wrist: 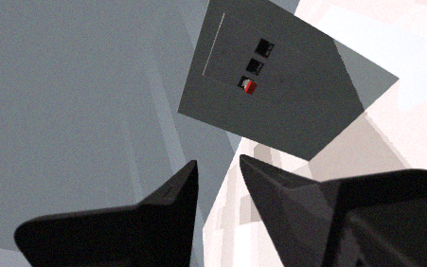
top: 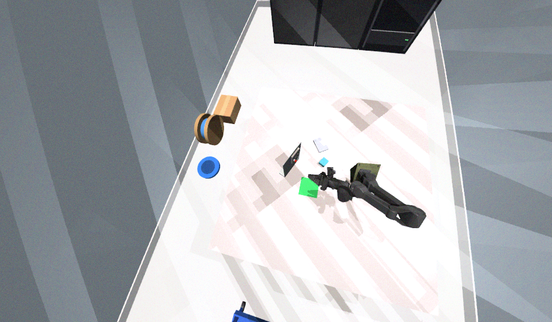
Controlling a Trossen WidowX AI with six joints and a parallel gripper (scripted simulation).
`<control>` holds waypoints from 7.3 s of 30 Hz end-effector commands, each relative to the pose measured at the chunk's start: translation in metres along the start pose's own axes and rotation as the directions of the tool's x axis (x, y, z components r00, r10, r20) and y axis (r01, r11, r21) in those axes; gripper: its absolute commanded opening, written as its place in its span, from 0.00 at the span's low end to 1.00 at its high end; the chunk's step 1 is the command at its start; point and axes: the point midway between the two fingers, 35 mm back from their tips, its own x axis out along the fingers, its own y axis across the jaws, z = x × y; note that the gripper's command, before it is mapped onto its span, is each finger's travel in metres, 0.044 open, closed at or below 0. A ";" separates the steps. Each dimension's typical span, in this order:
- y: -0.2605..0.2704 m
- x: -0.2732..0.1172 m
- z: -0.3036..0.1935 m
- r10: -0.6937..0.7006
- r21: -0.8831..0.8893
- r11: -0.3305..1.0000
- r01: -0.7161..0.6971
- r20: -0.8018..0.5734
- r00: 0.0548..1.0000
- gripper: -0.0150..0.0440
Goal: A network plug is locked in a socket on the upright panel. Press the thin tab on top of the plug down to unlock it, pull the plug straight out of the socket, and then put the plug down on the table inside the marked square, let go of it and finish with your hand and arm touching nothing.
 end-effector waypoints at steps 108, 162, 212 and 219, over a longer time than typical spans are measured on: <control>-0.054 0.098 0.052 -0.028 0.451 0.892 0.004 0.048 0.998 0.37; -0.050 0.076 0.045 -0.030 0.452 0.892 0.005 0.048 0.998 0.25; -0.044 0.058 0.033 -0.031 0.452 0.892 0.005 0.049 0.998 0.25; -0.044 0.056 0.031 -0.031 0.452 0.892 0.005 0.049 0.998 0.25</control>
